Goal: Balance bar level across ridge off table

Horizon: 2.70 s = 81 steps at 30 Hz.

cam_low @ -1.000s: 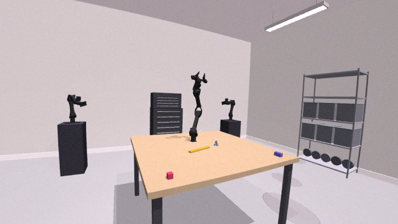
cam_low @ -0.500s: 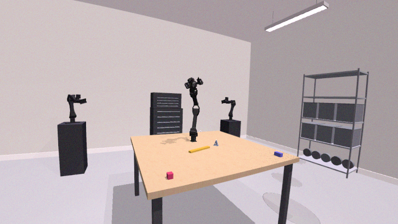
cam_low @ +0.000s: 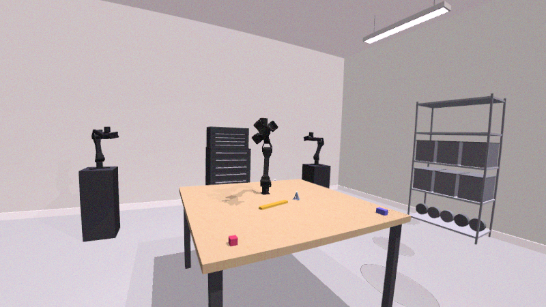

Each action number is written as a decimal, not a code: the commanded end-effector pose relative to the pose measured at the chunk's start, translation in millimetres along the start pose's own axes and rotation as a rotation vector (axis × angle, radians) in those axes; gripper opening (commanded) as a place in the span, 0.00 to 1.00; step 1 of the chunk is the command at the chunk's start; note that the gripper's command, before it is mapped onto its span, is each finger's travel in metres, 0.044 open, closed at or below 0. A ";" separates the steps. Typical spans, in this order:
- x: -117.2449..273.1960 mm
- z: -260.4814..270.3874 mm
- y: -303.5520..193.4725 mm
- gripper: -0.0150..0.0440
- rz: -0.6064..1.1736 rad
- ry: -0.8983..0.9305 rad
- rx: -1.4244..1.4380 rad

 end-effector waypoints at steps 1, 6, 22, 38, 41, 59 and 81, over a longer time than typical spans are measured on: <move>-25.6 -24.5 -46.4 0.79 0.158 -0.096 -0.075; -44.5 -51.8 -104.9 0.79 0.349 -0.220 -0.147; -29.2 -117.0 -282.3 0.79 0.943 -0.676 -0.247; 14.1 -140.0 -354.0 0.79 1.239 -0.947 -0.209; 13.4 -146.9 -365.9 0.79 1.239 -0.947 -0.209; 13.5 -166.4 -400.1 0.79 1.239 -0.947 -0.209; 13.6 -173.4 -412.2 0.79 1.239 -0.947 -0.209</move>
Point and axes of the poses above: the point midway between the two fingers, 35 mm back from their tips, its own x axis back along the fingers, its own z axis across the jaws, y = z × x, the point moved 2 cm from there along x, back along the fingers, and after that the axes turned 10 degrees about x, right-handed, at the moved point
